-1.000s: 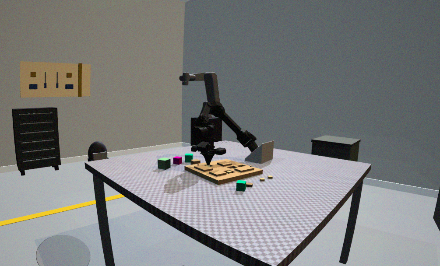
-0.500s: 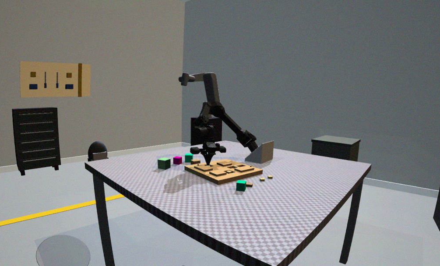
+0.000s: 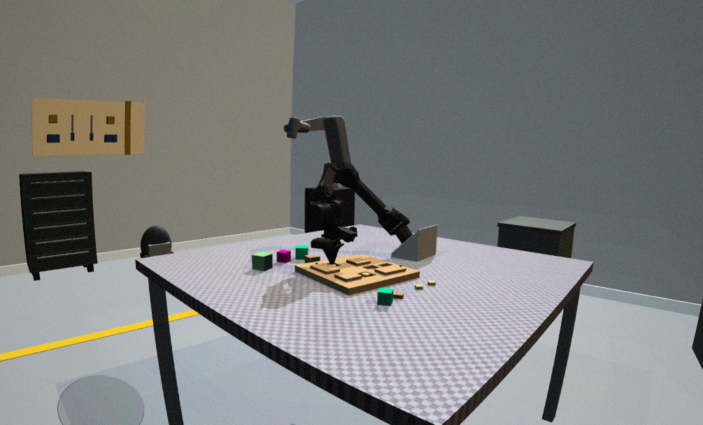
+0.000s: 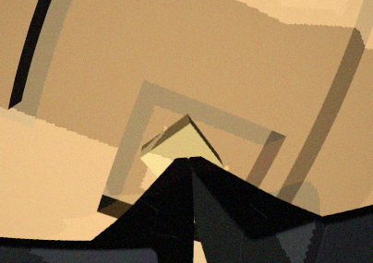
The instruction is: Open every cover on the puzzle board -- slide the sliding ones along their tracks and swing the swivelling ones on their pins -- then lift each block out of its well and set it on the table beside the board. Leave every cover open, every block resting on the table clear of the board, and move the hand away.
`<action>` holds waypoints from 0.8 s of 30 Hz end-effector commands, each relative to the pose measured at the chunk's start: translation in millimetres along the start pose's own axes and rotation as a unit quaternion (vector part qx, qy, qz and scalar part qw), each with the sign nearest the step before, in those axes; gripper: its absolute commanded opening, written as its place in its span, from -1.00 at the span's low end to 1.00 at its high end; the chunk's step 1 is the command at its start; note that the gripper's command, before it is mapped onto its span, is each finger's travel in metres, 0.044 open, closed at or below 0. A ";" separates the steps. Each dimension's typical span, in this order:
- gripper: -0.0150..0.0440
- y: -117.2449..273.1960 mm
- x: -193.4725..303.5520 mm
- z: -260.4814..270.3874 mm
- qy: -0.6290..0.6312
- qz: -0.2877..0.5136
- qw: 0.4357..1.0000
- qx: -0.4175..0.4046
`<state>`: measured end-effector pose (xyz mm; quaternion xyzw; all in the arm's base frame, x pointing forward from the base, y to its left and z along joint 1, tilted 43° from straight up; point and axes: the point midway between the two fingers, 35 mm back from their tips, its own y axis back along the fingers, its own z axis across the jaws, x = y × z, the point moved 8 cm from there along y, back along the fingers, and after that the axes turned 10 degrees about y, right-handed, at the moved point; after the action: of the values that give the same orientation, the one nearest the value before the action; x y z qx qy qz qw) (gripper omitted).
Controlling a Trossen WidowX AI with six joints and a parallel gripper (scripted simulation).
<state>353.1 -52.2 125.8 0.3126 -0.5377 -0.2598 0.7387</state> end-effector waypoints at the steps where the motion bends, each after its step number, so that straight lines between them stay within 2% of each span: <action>1: -0.49 -2.0 -1.2 0.4 0.282 0.002 0.959 -0.001; 24: -0.49 -5.7 3.7 -1.0 0.282 0.003 0.959 -0.001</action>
<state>353.4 -55.4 123.2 0.3732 -0.3078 -0.1618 0.8601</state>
